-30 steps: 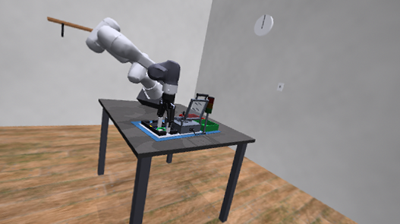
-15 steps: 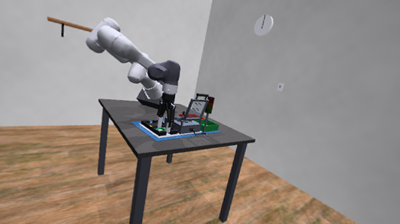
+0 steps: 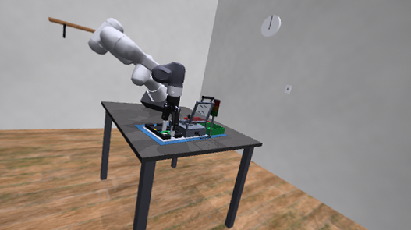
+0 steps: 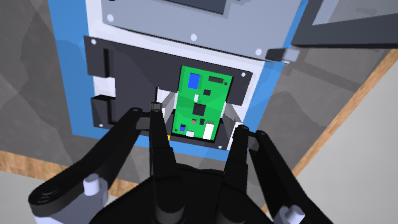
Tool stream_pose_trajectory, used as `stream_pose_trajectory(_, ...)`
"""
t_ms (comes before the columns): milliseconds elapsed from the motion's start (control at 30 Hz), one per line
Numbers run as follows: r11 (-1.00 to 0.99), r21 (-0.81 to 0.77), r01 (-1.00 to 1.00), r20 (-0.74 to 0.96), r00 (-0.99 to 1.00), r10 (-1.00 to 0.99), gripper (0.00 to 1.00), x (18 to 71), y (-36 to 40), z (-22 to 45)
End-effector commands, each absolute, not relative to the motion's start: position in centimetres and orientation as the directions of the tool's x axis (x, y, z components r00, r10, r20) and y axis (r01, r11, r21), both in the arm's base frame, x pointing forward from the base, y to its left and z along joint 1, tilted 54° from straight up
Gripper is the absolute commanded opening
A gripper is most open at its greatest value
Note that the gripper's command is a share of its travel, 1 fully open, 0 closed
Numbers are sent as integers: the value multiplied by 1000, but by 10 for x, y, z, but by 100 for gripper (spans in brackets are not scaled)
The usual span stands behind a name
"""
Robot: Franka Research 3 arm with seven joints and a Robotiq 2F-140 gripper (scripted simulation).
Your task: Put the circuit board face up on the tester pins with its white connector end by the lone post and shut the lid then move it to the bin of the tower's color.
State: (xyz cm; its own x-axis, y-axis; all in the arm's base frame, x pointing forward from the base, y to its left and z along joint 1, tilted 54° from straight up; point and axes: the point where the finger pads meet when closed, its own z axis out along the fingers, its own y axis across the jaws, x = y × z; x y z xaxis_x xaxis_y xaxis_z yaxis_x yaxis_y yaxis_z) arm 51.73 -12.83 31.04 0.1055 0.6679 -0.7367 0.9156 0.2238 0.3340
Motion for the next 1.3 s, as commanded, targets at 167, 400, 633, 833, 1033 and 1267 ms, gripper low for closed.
stream_pose_trajectory(167, 221, 337, 915, -736, 109, 668, 51, 518, -129, 310)
stream_pose_trajectory(400, 221, 337, 915, -736, 109, 668, 49, 518, -129, 310)
stream_pose_trajectory(633, 221, 337, 915, -736, 109, 668, 49, 518, -129, 310)
stream_pose_trajectory(833, 221, 337, 915, -736, 109, 668, 49, 518, -129, 310)
stream_pose_trajectory(1033, 221, 337, 915, -736, 109, 668, 47, 518, -129, 310)
stream_pose_trajectory(1267, 221, 337, 915, -736, 109, 668, 47, 518, -129, 310)
